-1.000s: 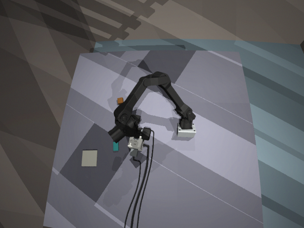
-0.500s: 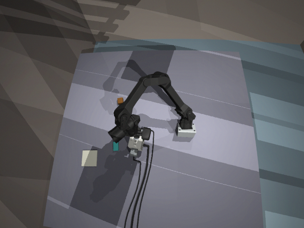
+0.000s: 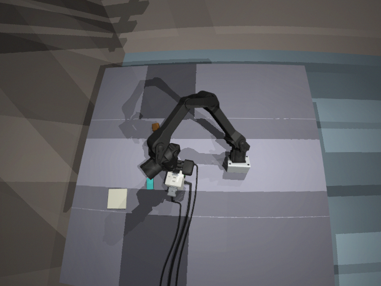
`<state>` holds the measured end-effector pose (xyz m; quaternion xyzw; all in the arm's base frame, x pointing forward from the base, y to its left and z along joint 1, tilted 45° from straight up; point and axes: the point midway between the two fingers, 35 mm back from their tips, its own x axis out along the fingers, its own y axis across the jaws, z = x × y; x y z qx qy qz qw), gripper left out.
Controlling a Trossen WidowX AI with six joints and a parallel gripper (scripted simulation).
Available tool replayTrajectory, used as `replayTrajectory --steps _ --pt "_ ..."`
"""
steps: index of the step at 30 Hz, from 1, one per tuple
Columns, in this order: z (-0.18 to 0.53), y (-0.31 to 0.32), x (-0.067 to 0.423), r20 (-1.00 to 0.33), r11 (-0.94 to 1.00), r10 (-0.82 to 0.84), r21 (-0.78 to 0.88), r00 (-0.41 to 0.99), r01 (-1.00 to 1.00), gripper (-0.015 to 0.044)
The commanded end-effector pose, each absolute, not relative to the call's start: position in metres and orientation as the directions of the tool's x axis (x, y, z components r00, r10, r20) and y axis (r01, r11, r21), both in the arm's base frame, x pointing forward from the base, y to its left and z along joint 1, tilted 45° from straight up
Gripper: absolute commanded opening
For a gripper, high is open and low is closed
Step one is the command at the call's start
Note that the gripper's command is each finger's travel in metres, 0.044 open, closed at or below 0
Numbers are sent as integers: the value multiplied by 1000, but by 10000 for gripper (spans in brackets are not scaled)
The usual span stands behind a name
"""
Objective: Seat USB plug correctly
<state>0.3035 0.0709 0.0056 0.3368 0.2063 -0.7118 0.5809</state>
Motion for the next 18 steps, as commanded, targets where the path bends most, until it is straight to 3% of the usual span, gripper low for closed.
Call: replayTrajectory --steps 1,18 --pt "8 75 305 -725 -243 -682 102 -95 965 0" --pt "16 83 306 -725 -243 -682 102 -95 965 0"
